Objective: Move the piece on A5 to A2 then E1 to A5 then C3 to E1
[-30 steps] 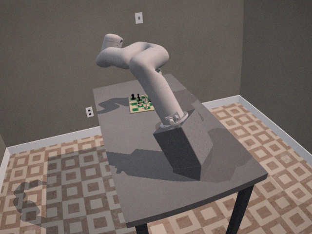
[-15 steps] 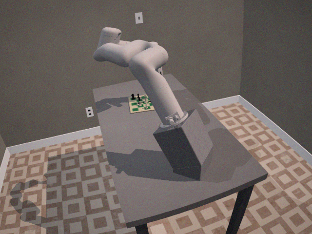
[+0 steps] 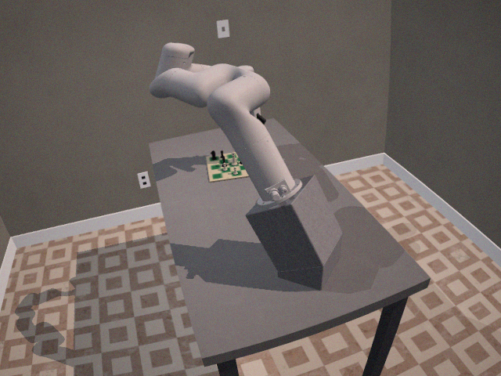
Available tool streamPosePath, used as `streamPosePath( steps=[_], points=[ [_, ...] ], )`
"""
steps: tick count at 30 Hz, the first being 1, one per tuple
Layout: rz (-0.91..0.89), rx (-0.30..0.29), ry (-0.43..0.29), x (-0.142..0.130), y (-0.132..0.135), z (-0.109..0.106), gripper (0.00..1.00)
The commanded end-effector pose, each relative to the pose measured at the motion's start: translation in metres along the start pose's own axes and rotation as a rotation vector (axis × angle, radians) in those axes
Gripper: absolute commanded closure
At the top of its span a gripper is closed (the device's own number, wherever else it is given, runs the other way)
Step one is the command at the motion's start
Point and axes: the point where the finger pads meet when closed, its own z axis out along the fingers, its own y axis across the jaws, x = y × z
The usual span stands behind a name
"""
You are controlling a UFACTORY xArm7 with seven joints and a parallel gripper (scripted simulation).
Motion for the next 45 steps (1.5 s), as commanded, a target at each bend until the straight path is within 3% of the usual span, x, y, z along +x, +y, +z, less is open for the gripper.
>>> streamPosePath(
  steps=[1,13,20,24,31,32,33,34,37,39,42,43,44,45],
  points=[
    [0.000,-0.002,-0.005,-0.002,0.000,-0.003,0.00],
    [-0.006,-0.002,-0.006,-0.001,0.002,-0.004,0.00],
    [-0.104,-0.008,-0.032,0.004,0.025,-0.020,0.00],
    [-0.305,-0.024,-0.087,0.018,0.072,-0.057,0.00],
    [-0.527,-0.045,-0.152,0.039,0.121,-0.103,0.00],
    [-0.612,-0.055,-0.178,0.048,0.138,-0.121,0.00],
    [-0.612,-0.055,-0.178,0.048,0.138,-0.121,0.00],
    [-0.701,-0.065,-0.206,0.058,0.156,-0.141,0.00],
    [-0.701,-0.065,-0.206,0.058,0.156,-0.141,0.00],
    [-0.888,-0.089,-0.268,0.079,0.188,-0.185,0.00],
    [-0.888,-0.089,-0.268,0.079,0.188,-0.185,0.00],
    [-0.983,-0.102,-0.301,0.090,0.202,-0.209,0.00],
    [-0.983,-0.102,-0.301,0.090,0.202,-0.209,0.00],
    [-1.078,-0.115,-0.336,0.100,0.215,-0.232,0.00]
  ],
)
